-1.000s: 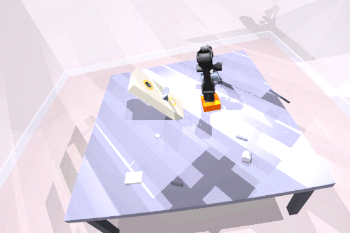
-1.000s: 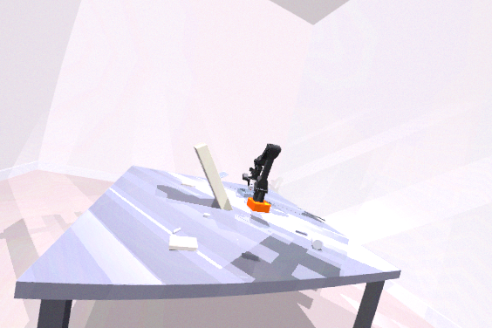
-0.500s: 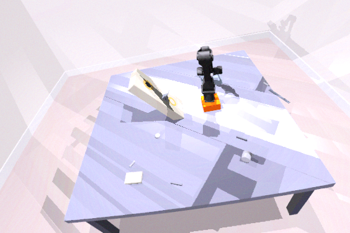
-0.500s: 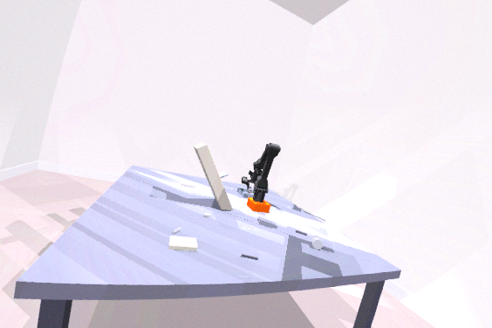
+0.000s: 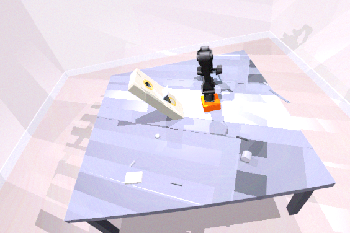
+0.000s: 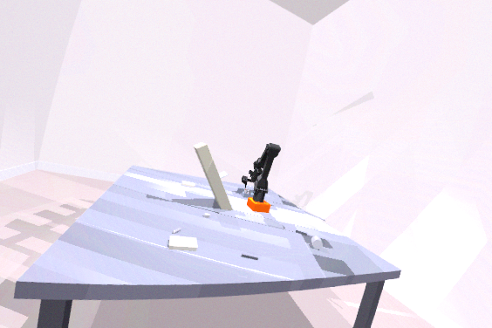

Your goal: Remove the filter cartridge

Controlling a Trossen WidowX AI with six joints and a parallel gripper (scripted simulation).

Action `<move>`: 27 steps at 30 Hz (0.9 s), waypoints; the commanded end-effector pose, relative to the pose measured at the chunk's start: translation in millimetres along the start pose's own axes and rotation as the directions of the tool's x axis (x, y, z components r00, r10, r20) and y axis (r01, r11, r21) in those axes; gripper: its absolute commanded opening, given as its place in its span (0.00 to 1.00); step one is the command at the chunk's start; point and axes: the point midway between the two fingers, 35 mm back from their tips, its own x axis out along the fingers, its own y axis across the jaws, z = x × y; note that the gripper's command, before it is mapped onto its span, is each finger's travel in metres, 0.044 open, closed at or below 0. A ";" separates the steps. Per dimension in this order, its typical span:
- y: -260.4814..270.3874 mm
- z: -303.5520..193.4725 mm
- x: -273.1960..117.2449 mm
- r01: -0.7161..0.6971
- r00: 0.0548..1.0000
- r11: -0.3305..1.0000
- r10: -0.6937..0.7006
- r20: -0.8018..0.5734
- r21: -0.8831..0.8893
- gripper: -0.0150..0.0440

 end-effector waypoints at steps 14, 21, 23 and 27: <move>0.0 33.0 -45.6 0.001 0.999 1.000 -0.001 0.038 0.001 1.00; 0.0 33.0 -45.6 0.001 0.999 1.000 -0.001 0.038 0.001 1.00; 0.0 33.0 -45.6 0.001 0.999 1.000 -0.001 0.038 0.001 1.00; 0.0 33.0 -45.6 0.001 0.999 1.000 -0.001 0.038 0.001 1.00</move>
